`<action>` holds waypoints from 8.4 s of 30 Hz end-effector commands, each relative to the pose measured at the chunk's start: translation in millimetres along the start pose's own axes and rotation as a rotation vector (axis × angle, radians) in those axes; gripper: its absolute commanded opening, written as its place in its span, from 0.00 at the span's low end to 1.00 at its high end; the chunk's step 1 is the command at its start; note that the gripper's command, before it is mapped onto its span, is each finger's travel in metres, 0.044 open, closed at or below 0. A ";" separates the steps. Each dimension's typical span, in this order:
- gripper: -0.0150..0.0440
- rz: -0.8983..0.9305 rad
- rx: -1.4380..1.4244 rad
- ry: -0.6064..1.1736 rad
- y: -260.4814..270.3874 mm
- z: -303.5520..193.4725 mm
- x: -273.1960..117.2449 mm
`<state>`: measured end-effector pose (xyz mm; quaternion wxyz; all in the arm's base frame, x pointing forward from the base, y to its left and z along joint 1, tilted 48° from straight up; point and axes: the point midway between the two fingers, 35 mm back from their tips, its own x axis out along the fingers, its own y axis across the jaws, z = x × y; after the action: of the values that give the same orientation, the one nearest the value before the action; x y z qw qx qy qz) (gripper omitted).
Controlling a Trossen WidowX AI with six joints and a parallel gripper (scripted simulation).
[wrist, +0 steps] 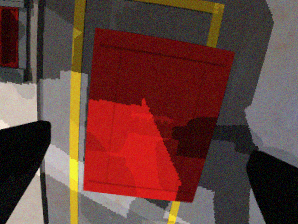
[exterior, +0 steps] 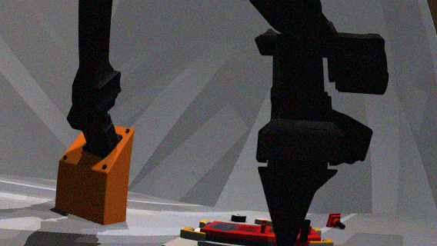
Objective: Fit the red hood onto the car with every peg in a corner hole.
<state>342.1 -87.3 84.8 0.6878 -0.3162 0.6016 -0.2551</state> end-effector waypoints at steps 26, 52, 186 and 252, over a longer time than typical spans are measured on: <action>1.00 0.000 -0.004 0.002 -0.5 -3.8 25.0; 1.00 0.000 -0.004 0.002 -0.5 -3.8 36.5; 0.25 0.003 -0.025 0.000 214.0 8.6 -6.7; 0.92 0.006 -0.022 0.003 213.8 8.6 11.7</action>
<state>345.9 48.4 -81.0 0.6840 -0.3218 0.6064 -0.2469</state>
